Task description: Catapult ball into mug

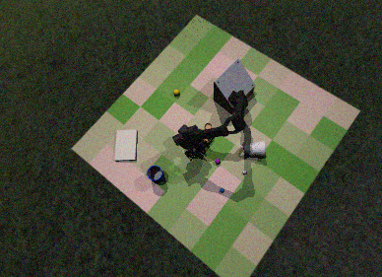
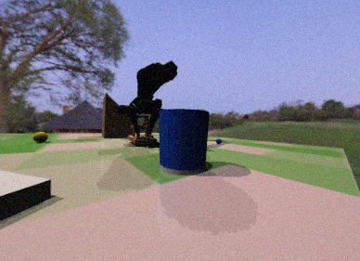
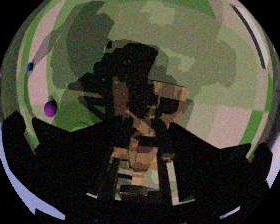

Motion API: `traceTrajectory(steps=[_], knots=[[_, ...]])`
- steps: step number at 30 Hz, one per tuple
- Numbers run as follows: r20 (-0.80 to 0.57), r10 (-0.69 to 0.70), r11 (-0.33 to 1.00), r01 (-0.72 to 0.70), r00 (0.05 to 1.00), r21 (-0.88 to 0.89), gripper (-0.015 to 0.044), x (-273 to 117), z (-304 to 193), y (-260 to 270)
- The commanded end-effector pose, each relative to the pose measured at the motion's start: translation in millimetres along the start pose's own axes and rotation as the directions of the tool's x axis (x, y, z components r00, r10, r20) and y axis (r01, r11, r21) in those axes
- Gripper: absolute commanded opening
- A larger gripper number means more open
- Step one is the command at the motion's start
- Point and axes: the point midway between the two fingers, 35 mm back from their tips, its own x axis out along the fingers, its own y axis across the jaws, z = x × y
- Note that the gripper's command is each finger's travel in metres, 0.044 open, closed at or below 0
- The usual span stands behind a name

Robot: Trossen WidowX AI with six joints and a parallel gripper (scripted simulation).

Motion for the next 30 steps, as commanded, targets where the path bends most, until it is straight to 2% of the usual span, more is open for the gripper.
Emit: traceTrajectory(steps=[1,30], knots=[[0.038,-0.013,1.0,0.013,0.999,-0.011,0.0,-41.0,5.9,-1.5],[0.034,-0.008,1.0,0.008,0.999,-0.002,0.0,-1.9,7.2,-3.1]])
